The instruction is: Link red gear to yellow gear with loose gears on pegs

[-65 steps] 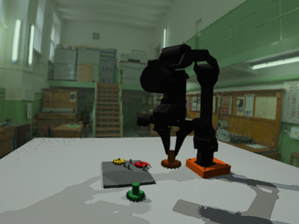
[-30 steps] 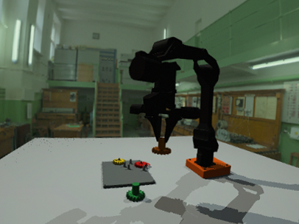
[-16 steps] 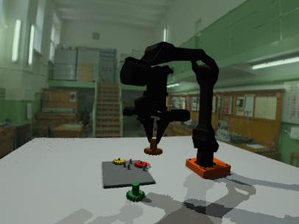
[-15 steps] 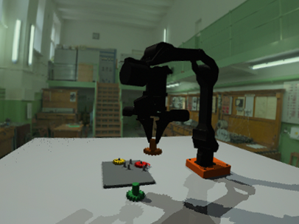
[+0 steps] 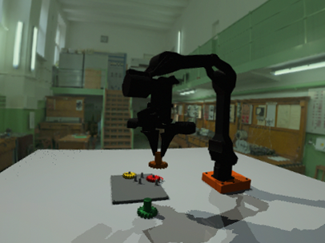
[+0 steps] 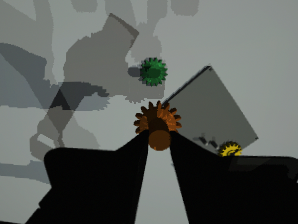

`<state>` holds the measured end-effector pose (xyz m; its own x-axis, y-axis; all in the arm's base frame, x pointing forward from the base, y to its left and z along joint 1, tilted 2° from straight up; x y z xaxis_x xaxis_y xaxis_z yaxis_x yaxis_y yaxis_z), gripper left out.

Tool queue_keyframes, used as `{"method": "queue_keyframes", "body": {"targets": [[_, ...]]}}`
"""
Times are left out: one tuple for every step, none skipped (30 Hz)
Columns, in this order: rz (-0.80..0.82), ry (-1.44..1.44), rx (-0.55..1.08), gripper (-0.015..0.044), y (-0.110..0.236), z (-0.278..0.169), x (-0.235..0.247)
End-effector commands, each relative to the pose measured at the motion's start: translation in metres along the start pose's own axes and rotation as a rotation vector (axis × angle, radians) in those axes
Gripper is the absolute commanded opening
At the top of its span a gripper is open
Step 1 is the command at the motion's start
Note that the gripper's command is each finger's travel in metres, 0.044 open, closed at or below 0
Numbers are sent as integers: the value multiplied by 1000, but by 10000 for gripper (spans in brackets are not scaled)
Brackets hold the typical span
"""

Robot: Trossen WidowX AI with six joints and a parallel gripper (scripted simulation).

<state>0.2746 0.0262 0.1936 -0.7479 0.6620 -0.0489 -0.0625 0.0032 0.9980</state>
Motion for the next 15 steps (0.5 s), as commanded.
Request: {"method": "queue_keyframes", "body": {"targets": [[7,4,2,0,-5,-4,-7],[7,4,2,0,-5,-5,-8],[7,4,2,0,-6,-6,-10],[7,4,3,0,-6,-7,-12],[7,4,3,0,-7,-8,-13],[7,4,3,0,-8,-10,-15],[7,4,3,0,-8,-11,-17],[7,4,3,0,-9,-12,-18],[7,4,3,0,-10,-14,-20],[7,4,3,0,-10,-15,-21],[6,4,3,0,-11,-16,-23],[6,4,3,0,-12,-18,-25],[6,4,3,0,-12,-19,-26],[6,4,4,0,-13,-20,-28],[6,4,4,0,-13,-22,-29]]}}
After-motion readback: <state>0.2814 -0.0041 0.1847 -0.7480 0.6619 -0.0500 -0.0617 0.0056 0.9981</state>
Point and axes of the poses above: the point midway between the two fingers, 35 mm back from their tips, its own y axis back along the fingers, its own x axis across the jaws, z = x × y, the point moved 3 cm from there along y, back along the fingers, and after that the axes turned 12 degrees about y, right-handed, at the moved point
